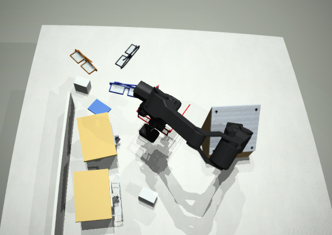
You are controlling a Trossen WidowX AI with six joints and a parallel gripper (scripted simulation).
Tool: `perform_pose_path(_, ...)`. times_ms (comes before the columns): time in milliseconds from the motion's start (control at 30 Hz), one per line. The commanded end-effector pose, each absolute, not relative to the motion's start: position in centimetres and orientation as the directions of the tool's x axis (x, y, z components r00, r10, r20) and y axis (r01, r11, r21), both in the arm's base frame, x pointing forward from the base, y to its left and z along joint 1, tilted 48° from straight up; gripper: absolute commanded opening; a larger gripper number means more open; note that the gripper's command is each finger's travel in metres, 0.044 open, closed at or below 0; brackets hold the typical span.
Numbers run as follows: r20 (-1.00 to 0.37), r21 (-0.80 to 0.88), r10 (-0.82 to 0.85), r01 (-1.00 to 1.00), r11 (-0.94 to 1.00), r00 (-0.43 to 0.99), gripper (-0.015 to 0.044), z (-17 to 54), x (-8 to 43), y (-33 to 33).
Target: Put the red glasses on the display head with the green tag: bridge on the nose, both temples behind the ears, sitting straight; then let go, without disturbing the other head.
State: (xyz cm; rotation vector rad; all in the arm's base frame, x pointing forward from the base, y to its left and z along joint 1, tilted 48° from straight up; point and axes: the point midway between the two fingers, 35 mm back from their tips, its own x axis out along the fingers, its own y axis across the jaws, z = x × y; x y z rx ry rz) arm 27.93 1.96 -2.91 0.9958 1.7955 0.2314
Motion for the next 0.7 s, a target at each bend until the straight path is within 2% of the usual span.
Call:
perform_pose_path(0,-0.682,0.568,0.72,0.526,0.633,-0.129,0.0,-3.2,28.0,2.3)
perform_pose_path(667,-0.684,0.567,0.718,0.526,0.634,-0.128,0.0,-4.7,27.9,3.7)
